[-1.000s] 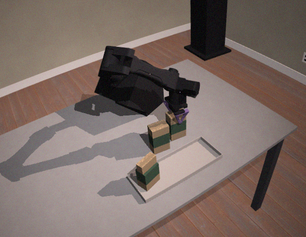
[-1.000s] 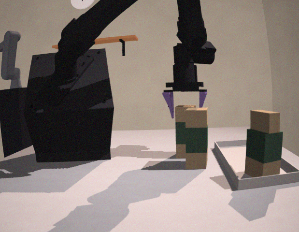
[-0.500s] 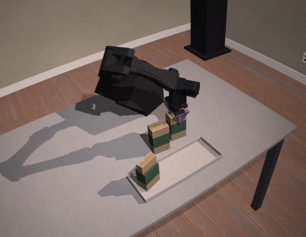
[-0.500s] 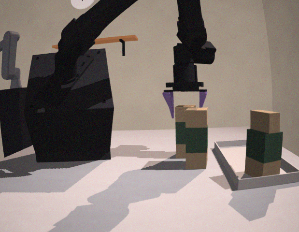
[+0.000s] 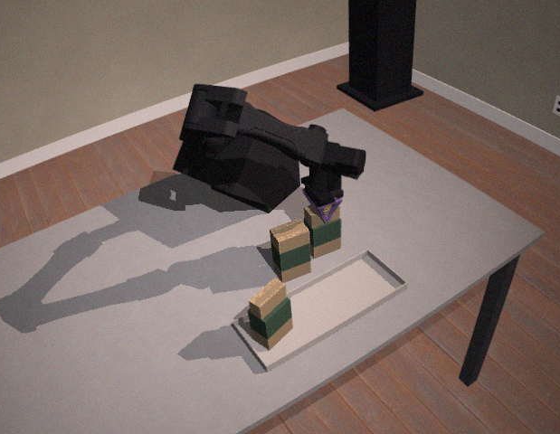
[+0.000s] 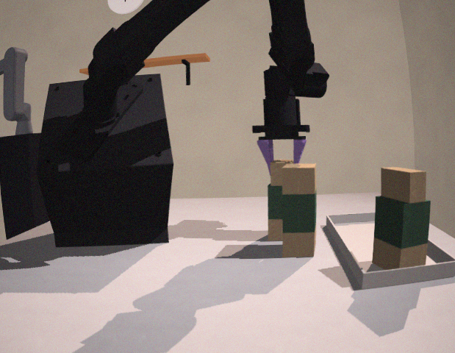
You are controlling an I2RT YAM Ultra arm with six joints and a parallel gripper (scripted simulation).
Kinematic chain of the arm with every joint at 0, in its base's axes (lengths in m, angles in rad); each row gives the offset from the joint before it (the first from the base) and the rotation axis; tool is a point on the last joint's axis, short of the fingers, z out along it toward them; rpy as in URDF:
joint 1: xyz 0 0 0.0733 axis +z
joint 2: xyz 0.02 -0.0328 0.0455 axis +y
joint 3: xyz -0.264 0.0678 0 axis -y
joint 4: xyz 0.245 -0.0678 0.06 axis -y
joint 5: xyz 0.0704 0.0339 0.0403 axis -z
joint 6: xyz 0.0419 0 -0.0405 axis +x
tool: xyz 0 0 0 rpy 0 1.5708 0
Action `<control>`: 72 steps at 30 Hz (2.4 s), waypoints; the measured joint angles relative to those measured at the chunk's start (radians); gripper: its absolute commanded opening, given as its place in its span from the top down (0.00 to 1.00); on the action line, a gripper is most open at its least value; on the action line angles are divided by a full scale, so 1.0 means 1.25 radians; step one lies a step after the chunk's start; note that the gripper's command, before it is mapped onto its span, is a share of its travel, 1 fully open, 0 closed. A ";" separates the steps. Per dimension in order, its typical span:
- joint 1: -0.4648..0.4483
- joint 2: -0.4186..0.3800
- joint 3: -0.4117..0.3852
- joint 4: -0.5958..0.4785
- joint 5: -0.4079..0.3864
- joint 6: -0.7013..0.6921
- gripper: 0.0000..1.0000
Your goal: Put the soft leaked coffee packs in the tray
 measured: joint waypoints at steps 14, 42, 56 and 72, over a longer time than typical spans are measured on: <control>0.000 0.000 0.000 0.001 0.001 0.000 0.74; 0.000 0.000 0.000 0.001 0.001 0.000 0.74; 0.000 0.000 0.000 -0.001 0.001 0.006 0.74; 0.067 -0.048 0.045 -0.136 -0.009 0.088 0.74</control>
